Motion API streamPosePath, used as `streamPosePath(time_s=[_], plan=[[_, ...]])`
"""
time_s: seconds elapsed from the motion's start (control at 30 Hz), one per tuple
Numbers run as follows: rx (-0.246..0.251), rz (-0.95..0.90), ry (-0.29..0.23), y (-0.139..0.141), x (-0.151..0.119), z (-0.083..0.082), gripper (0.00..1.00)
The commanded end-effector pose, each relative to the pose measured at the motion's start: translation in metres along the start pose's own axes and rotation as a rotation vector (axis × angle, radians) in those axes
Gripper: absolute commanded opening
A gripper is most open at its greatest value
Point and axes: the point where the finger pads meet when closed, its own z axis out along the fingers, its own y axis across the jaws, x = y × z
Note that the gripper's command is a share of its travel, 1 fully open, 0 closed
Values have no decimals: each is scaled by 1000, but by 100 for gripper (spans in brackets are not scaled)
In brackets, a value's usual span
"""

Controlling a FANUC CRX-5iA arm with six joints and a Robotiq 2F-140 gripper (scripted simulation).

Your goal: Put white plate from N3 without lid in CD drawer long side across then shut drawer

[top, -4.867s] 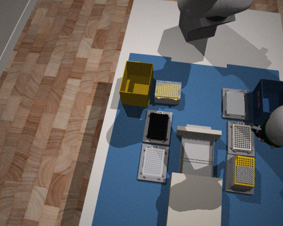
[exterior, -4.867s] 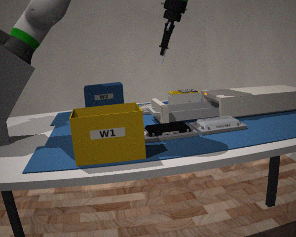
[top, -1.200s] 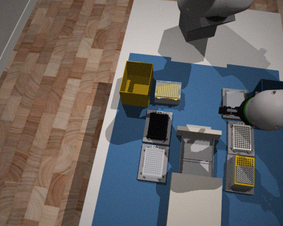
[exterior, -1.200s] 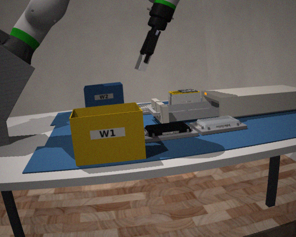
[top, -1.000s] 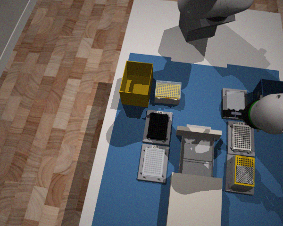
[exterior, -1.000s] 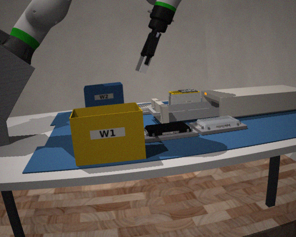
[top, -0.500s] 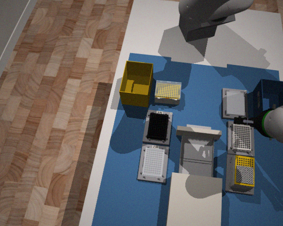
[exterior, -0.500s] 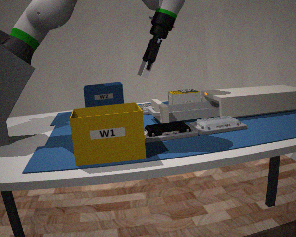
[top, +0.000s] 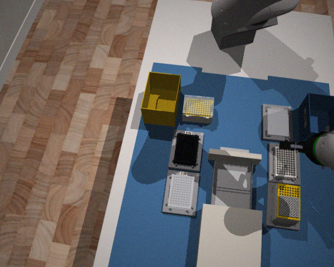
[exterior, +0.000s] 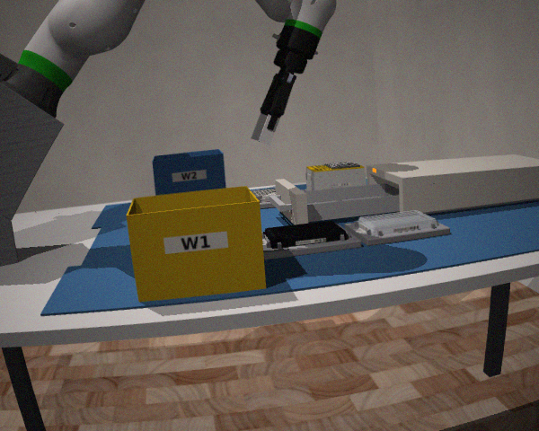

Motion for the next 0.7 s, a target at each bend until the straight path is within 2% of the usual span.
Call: streamPosePath(time_s=[0.0, 0.67], plan=[[0, 0, 0, 0, 1, 2, 66], [0, 0, 0, 0, 11, 22, 66]])
